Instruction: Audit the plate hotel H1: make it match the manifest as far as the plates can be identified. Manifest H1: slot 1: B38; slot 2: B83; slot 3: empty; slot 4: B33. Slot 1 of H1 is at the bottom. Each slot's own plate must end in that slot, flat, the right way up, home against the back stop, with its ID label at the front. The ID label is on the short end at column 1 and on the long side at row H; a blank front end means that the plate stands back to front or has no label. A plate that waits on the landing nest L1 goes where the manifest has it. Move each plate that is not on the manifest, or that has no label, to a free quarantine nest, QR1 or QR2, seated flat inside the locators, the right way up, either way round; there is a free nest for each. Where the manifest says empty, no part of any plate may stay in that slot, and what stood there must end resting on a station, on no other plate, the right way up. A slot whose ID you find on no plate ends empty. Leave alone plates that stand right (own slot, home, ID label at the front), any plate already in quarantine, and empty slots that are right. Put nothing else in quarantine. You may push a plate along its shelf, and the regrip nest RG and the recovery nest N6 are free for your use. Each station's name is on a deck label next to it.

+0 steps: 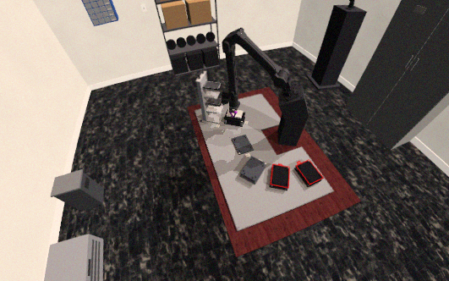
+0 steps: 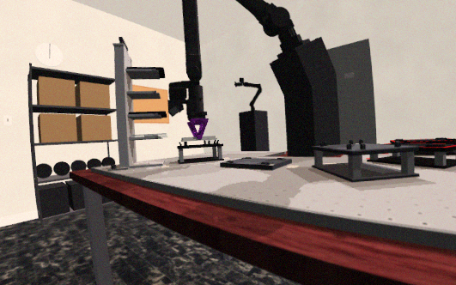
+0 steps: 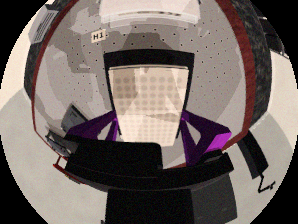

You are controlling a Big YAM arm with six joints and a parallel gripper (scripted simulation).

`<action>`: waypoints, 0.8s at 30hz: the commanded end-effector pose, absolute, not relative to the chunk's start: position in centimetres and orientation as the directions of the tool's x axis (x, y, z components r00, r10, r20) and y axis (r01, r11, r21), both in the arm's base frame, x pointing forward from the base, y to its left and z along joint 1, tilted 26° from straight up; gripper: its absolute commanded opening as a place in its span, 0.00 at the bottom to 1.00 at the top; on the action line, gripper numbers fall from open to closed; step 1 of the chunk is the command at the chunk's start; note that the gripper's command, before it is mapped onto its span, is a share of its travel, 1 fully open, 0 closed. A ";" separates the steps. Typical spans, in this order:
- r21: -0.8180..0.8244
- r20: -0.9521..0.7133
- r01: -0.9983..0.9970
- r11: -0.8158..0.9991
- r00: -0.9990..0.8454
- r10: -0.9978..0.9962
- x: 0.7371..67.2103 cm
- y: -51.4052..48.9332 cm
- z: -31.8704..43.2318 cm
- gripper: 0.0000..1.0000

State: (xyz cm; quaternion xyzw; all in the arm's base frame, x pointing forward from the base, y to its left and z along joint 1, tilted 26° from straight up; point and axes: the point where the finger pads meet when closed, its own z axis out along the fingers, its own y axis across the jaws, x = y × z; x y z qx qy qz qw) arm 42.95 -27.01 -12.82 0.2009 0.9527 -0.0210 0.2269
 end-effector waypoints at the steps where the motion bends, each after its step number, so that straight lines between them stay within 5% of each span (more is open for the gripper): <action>1: 0.044 -0.452 0.400 0.916 -0.809 0.375 42.5 -27.8 -11.5 0.86; 24: 0.050 -0.437 0.400 0.915 -0.815 0.380 41.5 -27.3 -10.7 0.86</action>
